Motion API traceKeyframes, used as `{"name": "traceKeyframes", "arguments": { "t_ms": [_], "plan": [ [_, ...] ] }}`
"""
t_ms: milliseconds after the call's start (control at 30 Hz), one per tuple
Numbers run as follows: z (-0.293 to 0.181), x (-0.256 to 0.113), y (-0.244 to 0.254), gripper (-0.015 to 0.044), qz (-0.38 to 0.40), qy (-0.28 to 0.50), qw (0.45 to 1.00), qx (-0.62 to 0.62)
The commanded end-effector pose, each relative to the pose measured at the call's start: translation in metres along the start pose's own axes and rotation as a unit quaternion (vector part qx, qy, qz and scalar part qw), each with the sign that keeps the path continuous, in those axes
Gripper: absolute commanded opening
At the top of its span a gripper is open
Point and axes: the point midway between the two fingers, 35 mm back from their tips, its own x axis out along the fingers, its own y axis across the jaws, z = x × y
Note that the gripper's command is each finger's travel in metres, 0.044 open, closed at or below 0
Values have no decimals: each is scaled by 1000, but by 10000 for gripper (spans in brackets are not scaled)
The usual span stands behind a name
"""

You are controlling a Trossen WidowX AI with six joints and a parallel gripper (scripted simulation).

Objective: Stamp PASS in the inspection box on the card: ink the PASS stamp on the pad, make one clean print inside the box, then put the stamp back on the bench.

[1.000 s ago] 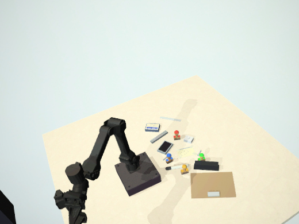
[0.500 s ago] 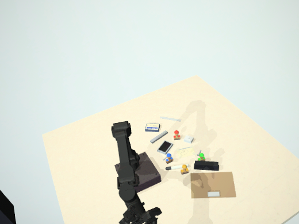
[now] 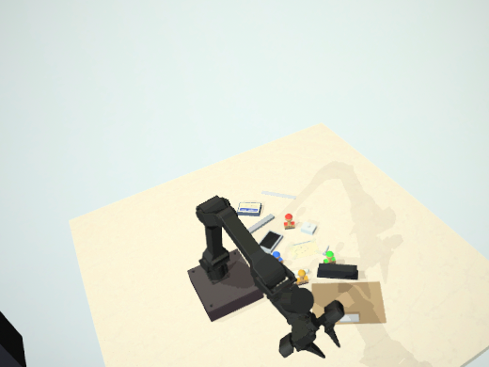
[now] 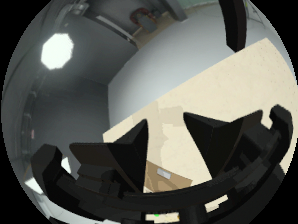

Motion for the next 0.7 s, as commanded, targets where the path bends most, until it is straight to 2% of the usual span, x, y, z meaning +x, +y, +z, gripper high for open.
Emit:
{"name": "traceKeyframes", "arguments": {
  "t_ms": [0, 167, 367, 500, 667],
  "plan": [
    [-52, 14, 34, 217, 1, 67, 994, -88],
    [-133, 20, 75, 217, 8, 158, 961, -225],
    [-236, 5, 109, 217, 25, 259, 879, -400],
    [-302, -17, 121, 217, 40, 316, 796, -515],
    [-383, -59, 123, 217, 65, 376, 650, -657]
  ]
}}
